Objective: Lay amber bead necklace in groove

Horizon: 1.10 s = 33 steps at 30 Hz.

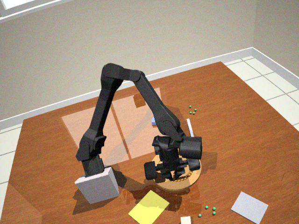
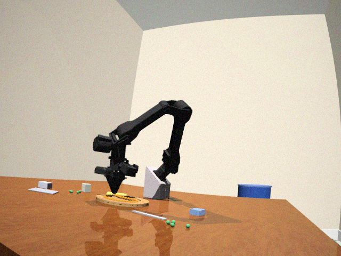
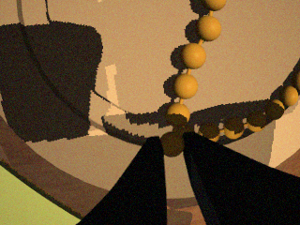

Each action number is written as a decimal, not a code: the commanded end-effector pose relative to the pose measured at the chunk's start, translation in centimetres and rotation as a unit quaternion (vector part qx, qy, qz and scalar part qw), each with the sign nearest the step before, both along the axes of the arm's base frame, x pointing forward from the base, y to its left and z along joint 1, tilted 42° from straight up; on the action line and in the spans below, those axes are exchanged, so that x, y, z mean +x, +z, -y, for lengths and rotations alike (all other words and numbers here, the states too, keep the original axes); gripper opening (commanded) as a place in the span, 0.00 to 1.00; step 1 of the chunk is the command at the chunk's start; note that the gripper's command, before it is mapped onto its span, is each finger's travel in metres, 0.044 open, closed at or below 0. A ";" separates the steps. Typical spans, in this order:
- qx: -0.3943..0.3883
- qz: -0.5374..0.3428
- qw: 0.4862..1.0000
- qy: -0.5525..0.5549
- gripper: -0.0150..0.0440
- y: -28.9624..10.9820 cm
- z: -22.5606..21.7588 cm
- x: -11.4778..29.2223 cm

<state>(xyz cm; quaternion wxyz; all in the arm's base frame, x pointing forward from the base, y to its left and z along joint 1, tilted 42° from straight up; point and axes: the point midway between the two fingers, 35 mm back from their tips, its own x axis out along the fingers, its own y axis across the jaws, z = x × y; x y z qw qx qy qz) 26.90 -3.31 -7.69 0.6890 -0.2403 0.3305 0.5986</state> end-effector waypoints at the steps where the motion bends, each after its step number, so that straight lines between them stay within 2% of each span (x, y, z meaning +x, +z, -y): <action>1: -0.002 -0.001 1.000 0.003 0.25 -0.2 0.0 -0.2; 9: -0.002 -0.001 1.000 0.003 0.25 -0.7 -0.5 -0.2; 26: -0.001 0.001 1.000 0.002 1.00 -0.3 -0.2 -0.1; 33: -0.002 -0.001 1.000 0.003 1.00 -0.1 0.0 -0.1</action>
